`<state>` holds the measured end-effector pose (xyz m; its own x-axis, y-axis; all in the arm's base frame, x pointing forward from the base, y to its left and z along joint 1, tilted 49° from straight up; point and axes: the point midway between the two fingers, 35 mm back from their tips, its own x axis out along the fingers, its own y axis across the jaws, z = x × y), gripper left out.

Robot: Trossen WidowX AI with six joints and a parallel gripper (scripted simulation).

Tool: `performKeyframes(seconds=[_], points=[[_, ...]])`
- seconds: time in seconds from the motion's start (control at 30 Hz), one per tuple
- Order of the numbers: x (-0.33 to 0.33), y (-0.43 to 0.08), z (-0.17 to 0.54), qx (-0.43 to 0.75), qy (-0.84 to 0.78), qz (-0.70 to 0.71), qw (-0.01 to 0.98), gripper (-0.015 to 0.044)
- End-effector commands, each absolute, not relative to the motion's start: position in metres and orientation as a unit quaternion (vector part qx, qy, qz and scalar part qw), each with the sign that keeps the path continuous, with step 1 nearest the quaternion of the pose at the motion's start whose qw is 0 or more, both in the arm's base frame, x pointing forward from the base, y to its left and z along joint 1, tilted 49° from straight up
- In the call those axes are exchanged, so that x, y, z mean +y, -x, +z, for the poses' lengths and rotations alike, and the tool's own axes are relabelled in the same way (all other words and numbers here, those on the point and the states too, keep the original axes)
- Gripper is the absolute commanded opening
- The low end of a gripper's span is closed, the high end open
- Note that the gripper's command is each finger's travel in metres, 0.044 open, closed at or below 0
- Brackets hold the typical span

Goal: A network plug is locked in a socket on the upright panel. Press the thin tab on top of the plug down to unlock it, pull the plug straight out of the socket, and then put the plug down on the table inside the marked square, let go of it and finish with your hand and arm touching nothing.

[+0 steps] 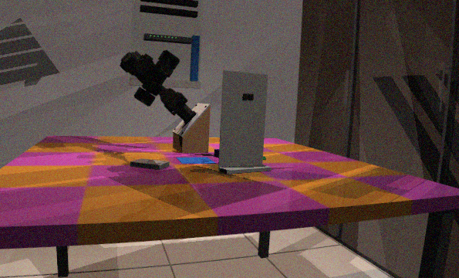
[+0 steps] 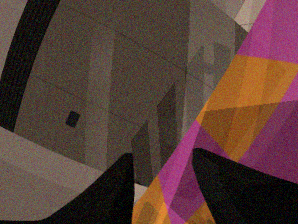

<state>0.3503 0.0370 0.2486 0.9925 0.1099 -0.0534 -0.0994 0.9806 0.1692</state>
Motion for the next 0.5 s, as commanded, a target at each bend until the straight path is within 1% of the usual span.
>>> performKeyframes(seconds=[0.0,0.47], points=[[0.048,-0.356,0.227,0.047,-0.107,0.064,0.991,0.0156],[0.088,-0.362,0.159,0.097,-0.185,0.102,0.973,0.0156]])
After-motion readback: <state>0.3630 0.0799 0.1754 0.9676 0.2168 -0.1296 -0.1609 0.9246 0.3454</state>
